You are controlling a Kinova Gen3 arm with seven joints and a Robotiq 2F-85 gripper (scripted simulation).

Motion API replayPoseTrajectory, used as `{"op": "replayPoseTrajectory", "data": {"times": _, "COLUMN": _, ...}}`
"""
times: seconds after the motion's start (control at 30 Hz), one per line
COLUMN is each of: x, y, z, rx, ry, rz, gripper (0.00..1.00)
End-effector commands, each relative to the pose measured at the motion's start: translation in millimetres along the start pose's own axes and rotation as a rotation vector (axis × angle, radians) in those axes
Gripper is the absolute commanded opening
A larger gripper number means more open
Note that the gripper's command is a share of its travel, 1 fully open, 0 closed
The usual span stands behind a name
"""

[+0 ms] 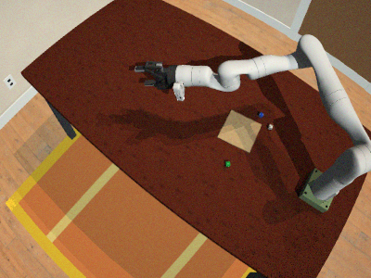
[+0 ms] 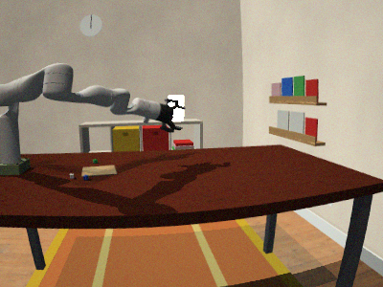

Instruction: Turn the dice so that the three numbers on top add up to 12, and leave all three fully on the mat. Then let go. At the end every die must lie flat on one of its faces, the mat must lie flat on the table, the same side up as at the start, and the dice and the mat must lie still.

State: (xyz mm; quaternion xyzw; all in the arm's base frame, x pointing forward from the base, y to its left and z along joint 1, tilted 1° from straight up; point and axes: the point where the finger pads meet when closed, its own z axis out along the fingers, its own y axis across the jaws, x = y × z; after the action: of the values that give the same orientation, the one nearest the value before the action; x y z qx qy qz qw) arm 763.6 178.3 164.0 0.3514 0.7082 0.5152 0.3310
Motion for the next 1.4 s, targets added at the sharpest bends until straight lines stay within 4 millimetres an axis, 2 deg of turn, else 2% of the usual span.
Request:
{"op": "replayPoseTrajectory", "data": {"times": 0.0, "x": 7, "y": -1, "z": -1, "rx": 0.012, "ry": 0.023, "rz": -0.036, "gripper": 1.0}}
{"op": "replayPoseTrajectory", "data": {"times": 0.23, "x": 7, "y": -1, "z": -1, "rx": 0.012, "ry": 0.023, "rz": -0.036, "gripper": 1.0}}
{"op": "replayPoseTrajectory", "data": {"times": 0.27, "x": 17, "y": -7, "z": -3, "rx": 0.031, "ry": 0.054, "rz": -0.079, "gripper": 1.0}}
{"op": "replayPoseTrajectory", "data": {"times": 0.53, "x": 17, "y": -7, "z": -3, "rx": 0.031, "ry": 0.054, "rz": -0.079, "gripper": 1.0}}
{"op": "replayPoseTrajectory", "data": {"times": 0.57, "x": 26, "y": -13, "z": -5, "rx": 0.051, "ry": 0.085, "rz": -0.122, "gripper": 1.0}}
{"op": "replayPoseTrajectory", "data": {"times": 0.83, "x": 26, "y": -13, "z": -5, "rx": 0.051, "ry": 0.085, "rz": -0.122, "gripper": 1.0}}
{"op": "replayPoseTrajectory", "data": {"times": 0.87, "x": 34, "y": -20, "z": -8, "rx": 0.072, "ry": 0.116, "rz": -0.165, "gripper": 1.0}}
{"op": "replayPoseTrajectory", "data": {"times": 1.17, "x": 34, "y": -20, "z": -8, "rx": 0.072, "ry": 0.116, "rz": -0.165, "gripper": 1.0}}
{"op": "replayPoseTrajectory", "data": {"times": 1.2, "x": 41, "y": -28, "z": -12, "rx": 0.095, "ry": 0.147, "rz": -0.208, "gripper": 1.0}}
{"op": "replayPoseTrajectory", "data": {"times": 1.37, "x": 41, "y": -28, "z": -12, "rx": 0.095, "ry": 0.147, "rz": -0.208, "gripper": 1.0}}
